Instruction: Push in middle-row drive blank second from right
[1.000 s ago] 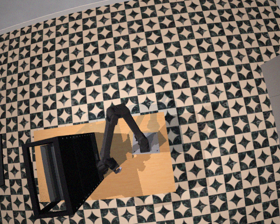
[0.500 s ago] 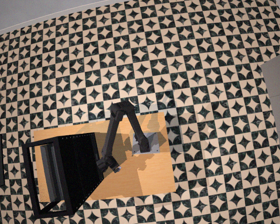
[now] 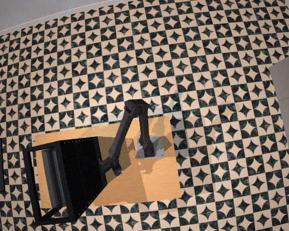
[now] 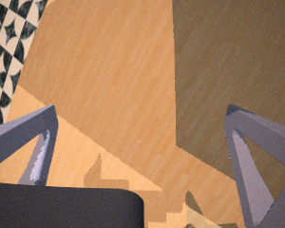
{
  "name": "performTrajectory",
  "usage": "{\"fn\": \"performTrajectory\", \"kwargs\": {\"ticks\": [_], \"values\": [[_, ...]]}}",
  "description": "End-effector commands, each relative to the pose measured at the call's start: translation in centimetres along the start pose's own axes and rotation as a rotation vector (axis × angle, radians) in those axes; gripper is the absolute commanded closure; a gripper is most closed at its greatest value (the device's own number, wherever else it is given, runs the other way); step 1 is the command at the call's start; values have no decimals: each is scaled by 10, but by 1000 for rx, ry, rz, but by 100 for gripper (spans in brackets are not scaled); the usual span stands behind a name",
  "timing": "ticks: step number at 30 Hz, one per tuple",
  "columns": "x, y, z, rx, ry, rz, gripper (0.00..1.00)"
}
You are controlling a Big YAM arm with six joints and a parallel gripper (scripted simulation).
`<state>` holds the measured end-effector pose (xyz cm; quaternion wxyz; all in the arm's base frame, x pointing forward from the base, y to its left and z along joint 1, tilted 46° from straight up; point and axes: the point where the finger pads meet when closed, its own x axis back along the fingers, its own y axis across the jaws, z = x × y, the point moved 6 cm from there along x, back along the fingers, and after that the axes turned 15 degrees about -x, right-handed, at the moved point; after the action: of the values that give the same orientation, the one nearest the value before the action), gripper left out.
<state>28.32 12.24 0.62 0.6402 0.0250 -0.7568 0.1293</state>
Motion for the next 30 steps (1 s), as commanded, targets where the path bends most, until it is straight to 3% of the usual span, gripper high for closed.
{"fn": "performTrajectory", "kwargs": {"ticks": [1,5,7,12,13,21,24,30], "values": [[22,7,-14,-81,-128,-17,0],[40,4,-15,-157,-231,-25,0],[40,4,-15,-157,-231,-25,0],[64,0,-15,-262,-366,-49,0],[64,0,-15,-262,-366,-49,0],[93,-5,-12,-399,-529,-99,0],[93,-5,-12,-399,-529,-99,0],[115,-11,-6,-519,-661,-158,0]]}}
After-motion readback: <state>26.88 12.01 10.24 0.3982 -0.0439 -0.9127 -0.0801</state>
